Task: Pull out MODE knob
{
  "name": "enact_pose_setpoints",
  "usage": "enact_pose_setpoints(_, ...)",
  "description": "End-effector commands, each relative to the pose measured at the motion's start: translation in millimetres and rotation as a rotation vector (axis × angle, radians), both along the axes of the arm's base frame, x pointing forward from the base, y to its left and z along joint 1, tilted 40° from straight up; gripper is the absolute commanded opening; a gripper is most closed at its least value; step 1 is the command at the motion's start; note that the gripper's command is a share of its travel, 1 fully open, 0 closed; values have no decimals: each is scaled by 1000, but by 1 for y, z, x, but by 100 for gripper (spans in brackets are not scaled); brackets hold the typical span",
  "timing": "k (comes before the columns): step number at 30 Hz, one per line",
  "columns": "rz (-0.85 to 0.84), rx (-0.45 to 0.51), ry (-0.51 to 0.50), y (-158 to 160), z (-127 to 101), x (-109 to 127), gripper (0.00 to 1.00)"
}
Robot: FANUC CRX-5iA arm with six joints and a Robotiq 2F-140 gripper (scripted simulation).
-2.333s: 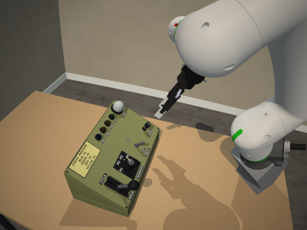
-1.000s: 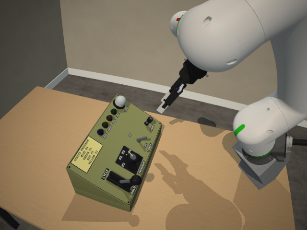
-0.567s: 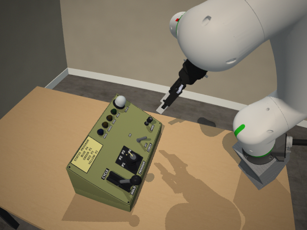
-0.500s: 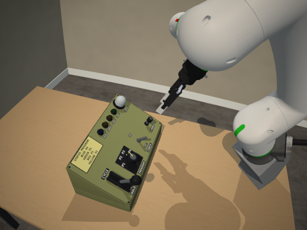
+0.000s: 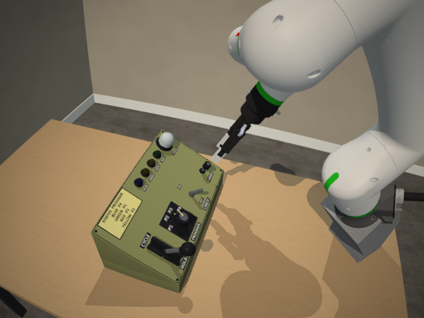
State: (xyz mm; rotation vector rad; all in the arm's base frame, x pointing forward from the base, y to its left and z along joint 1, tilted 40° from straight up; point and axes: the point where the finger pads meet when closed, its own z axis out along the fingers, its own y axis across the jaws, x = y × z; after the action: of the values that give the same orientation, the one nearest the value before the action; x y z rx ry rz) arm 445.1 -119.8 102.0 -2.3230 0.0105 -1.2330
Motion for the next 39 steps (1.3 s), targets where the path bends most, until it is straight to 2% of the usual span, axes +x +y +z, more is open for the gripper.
enact_pose_setpoints(1, 0, 0, 0, 6, -6, 11, 44)
enact_pose_setpoints(22, 0, 0, 0, 32, -35, 60, 44)
enact_pose_setpoints(39, 0, 0, 0, 37, -40, 68, 44)
